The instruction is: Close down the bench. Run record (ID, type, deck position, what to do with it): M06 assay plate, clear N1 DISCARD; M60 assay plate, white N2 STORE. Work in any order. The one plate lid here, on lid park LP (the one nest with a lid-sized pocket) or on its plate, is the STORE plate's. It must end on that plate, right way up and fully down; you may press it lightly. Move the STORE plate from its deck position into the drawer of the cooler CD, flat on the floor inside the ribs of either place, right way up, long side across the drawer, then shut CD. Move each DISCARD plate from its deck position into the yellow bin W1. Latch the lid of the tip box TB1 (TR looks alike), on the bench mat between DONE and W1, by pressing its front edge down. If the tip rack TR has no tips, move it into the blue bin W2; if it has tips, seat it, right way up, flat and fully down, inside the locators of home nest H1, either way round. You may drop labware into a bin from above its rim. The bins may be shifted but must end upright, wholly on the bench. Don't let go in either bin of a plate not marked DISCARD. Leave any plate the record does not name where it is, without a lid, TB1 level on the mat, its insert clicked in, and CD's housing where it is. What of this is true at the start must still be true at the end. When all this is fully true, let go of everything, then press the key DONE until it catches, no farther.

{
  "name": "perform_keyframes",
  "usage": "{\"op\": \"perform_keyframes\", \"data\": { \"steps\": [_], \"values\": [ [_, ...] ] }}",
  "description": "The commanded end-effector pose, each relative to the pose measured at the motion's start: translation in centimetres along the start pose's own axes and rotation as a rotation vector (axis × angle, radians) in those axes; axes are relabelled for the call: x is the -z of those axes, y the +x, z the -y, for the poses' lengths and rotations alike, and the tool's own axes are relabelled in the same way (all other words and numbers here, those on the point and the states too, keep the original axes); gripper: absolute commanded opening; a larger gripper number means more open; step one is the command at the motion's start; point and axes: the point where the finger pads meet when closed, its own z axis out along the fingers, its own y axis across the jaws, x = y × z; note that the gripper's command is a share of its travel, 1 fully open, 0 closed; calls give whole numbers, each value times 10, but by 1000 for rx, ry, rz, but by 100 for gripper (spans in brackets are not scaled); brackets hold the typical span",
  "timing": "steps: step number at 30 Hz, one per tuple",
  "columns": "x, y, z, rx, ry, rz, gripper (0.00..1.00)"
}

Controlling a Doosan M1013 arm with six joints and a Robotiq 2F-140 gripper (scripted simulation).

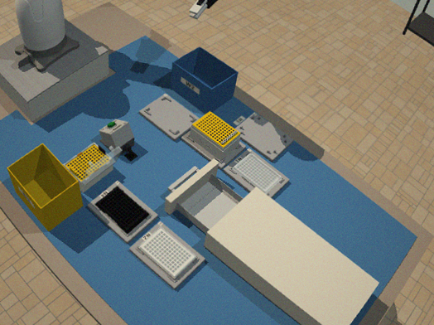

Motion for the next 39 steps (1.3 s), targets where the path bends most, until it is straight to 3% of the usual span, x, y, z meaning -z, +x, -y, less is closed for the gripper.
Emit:
{"op": "perform_keyframes", "data": {
  "steps": [1,16,18,30,33,35,39],
  "values": [
    [-4,-1,0,-22,-13,-10,0],
    [-77,-18,-11,-391,-178,-211,0],
    [-77,-18,-11,-391,-178,-211,0],
    [-135,-28,-20,-722,-269,-415,0],
    [-149,-31,-22,-805,-283,-469,0],
    [-149,-31,-22,-805,-283,-469,0],
    [-168,-35,-25,-916,-298,-543,0]
  ]
}}
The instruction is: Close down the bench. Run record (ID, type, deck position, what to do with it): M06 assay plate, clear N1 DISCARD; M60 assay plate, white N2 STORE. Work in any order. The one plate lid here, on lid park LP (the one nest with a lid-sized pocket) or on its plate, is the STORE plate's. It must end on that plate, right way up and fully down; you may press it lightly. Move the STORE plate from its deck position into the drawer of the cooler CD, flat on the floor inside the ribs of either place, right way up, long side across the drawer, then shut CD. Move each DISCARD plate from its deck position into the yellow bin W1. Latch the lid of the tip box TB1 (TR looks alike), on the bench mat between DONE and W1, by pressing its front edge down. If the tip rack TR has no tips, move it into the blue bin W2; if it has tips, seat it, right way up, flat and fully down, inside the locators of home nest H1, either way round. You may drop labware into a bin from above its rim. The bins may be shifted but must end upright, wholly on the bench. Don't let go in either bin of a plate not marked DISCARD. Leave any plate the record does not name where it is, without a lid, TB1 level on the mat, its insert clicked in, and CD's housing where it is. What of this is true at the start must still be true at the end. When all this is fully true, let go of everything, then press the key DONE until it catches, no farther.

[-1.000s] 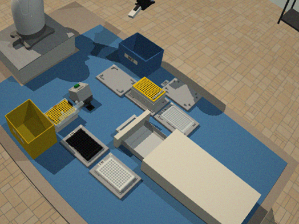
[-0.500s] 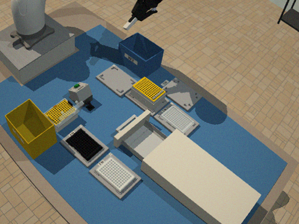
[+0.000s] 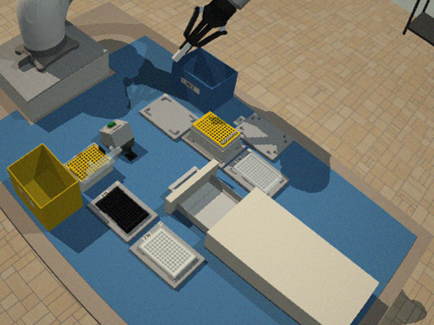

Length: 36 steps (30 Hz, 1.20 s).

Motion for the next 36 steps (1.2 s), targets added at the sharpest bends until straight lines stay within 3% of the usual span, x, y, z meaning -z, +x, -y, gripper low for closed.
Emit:
{"op": "perform_keyframes", "data": {
  "steps": [1,11,13,16,28,30,36],
  "values": [
    [-6,-4,-2,-82,-12,-44,0],
    [-31,-24,-8,-376,-32,-198,0],
    [-31,-24,-8,-376,-32,-198,0],
    [-37,-30,-9,-465,-33,-244,0],
    [-63,-59,-16,-823,-15,-421,0],
    [-63,-59,-16,-823,-15,-421,0],
    [-73,-74,-18,-1003,5,-507,0]
  ]
}}
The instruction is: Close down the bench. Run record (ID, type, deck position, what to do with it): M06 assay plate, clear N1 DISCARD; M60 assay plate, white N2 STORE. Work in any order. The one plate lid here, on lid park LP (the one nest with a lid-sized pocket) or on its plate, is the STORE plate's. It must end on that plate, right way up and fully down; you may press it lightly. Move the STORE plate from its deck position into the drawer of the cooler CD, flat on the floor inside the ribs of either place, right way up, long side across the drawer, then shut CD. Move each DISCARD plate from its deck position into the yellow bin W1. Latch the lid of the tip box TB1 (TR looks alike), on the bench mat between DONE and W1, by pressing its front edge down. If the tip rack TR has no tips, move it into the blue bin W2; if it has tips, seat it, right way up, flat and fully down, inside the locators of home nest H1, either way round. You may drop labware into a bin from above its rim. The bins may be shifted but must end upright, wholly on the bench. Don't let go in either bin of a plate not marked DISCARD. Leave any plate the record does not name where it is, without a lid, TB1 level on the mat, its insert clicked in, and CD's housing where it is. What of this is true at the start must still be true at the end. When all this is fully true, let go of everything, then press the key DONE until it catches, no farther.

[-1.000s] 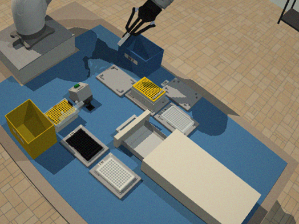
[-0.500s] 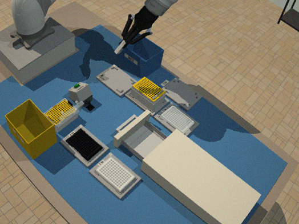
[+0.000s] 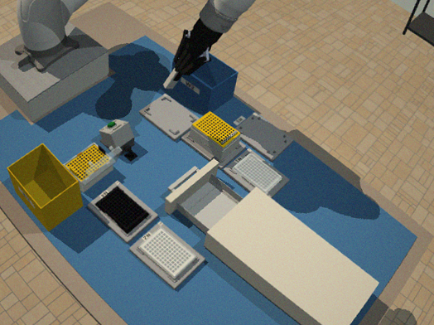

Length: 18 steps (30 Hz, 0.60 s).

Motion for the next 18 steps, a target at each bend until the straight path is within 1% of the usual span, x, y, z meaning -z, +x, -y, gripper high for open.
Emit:
{"op": "perform_keyframes", "data": {
  "steps": [1,4,9,11,13,15,18],
  "values": [
    [-2,-6,-8,-86,7,-36,0],
    [-3,-8,-12,-178,16,-73,0],
    [-5,-19,-28,-333,34,-133,0],
    [-5,-19,-28,-333,34,-133,0],
    [-6,-25,-36,-395,42,-157,0],
    [-6,-26,-36,-457,50,-180,0],
    [-7,-35,-48,-550,64,-214,0]
  ]
}}
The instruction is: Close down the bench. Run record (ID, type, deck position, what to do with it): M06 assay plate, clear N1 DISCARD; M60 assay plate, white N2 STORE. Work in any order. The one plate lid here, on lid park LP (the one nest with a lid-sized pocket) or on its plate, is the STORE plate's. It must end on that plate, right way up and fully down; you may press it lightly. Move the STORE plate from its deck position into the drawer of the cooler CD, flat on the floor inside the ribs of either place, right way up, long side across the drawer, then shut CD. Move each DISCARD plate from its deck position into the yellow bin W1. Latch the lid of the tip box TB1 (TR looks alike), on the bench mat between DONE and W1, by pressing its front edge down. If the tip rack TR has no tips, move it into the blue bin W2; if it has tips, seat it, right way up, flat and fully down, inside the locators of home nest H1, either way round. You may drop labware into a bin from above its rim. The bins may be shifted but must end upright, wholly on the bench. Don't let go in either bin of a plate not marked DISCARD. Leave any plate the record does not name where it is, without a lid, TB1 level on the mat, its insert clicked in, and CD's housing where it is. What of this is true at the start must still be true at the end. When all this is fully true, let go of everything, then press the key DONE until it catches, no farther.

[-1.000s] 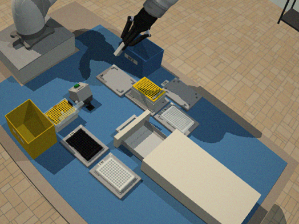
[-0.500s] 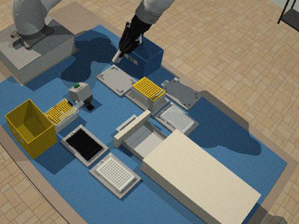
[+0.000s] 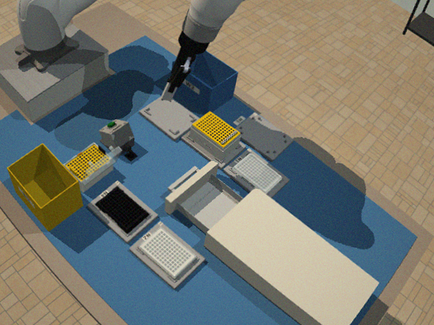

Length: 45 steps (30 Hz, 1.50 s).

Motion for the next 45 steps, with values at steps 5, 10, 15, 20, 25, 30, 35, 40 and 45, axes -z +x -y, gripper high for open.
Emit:
{"op": "perform_keyframes", "data": {
  "steps": [5,10,15,20,25,30,35,40,45],
  "values": [
    [3,-5,-26,-211,30,-74,0],
    [4,-7,-36,-305,45,-106,0],
    [7,-13,-58,-461,71,-156,0],
    [10,-18,-73,-618,100,-206,0],
    [11,-20,-81,-740,123,-244,0],
    [11,-20,-81,-740,123,-244,0],
    [11,-20,-81,-740,123,-244,0],
    [4,-30,-92,-719,120,-245,0],
    [-1,-37,-100,-719,120,-245,0]
  ]
}}
